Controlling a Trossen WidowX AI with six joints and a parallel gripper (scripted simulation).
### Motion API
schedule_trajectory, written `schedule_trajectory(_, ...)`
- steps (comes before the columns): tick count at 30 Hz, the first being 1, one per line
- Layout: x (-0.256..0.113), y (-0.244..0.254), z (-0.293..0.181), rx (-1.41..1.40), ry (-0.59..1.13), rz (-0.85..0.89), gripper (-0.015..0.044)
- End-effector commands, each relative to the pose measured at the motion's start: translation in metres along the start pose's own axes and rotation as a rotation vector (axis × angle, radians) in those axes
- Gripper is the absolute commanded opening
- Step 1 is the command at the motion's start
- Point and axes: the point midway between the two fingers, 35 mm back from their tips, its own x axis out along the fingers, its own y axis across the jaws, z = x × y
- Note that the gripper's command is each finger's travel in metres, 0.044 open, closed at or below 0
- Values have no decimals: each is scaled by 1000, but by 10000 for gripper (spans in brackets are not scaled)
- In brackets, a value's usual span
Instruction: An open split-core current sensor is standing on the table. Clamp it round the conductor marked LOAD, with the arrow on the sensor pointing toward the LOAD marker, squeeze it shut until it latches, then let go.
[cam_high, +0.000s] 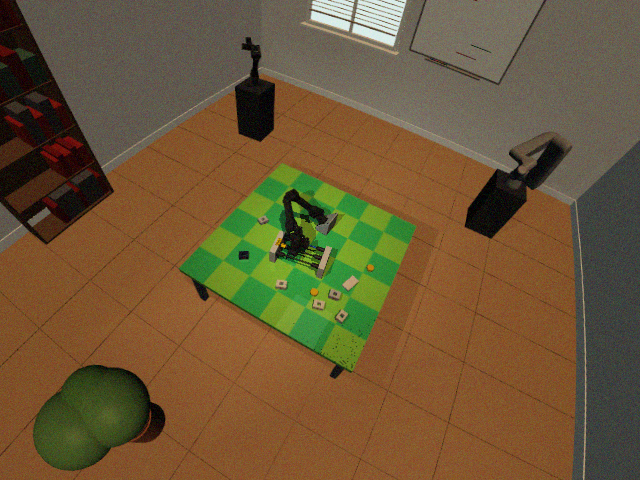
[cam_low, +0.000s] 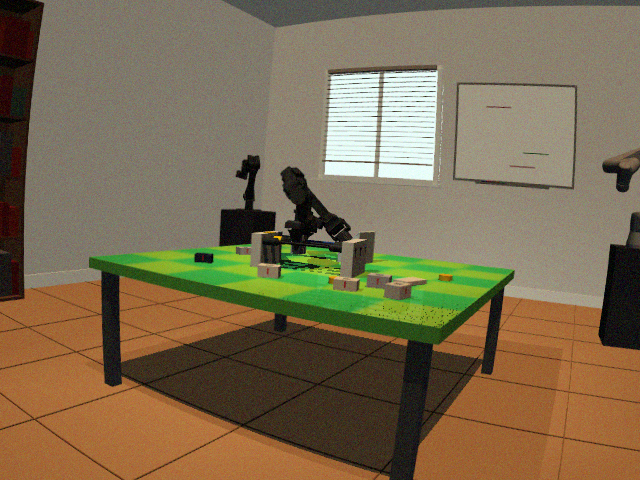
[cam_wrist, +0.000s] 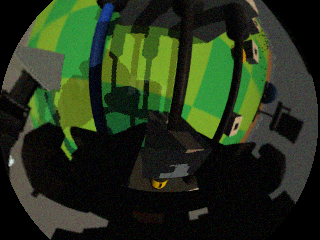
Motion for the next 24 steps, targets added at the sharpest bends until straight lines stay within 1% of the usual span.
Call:
schedule_trajectory(1, 0, 0, 0, -1, 0, 1, 269)
schedule_trajectory(7, 0, 0, 0, -1, 0, 1, 427)
schedule_trajectory(8, 0, 0, 0, -1, 0, 1, 440)
schedule_trajectory(17, -3, 0, 0, -1, 0, -3, 440)
schedule_trajectory(19, -28, 0, 0, 0, 1, -33, 440)
schedule_trajectory(22, -86, 7, 0, 2, 0, -103, 440)
schedule_trajectory(24, -109, 14, 0, 2, -2, -132, 440)
